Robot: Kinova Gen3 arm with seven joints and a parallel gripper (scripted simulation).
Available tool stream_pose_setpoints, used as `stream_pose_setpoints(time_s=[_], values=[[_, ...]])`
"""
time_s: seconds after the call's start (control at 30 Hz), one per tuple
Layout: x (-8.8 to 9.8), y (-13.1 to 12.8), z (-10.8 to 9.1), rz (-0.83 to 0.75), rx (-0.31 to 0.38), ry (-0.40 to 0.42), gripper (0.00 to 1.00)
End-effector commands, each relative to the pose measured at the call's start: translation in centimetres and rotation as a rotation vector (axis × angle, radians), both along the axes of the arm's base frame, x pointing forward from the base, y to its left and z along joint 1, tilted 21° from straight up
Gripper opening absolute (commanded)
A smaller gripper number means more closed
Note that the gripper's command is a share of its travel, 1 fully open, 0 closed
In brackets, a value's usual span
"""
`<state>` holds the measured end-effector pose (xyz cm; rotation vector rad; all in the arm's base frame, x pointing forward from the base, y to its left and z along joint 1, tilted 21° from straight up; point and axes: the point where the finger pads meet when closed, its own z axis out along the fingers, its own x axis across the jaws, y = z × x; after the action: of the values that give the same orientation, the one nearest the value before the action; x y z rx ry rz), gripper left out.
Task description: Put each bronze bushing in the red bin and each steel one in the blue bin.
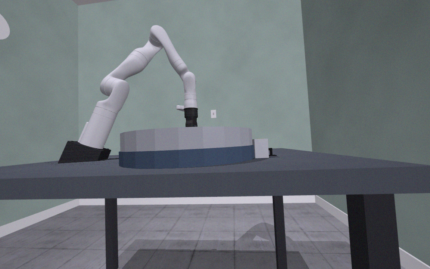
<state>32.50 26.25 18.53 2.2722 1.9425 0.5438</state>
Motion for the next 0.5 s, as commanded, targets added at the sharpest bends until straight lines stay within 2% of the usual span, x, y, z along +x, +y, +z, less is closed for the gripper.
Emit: stream_pose_setpoints(time_s=[0.0,0.47], values=[[0.15,-0.16,-0.02,-0.005,-0.001,-0.001,0.00],[0.52,-0.01,-1.01,-0.004,-0.001,-0.001,0.00]])
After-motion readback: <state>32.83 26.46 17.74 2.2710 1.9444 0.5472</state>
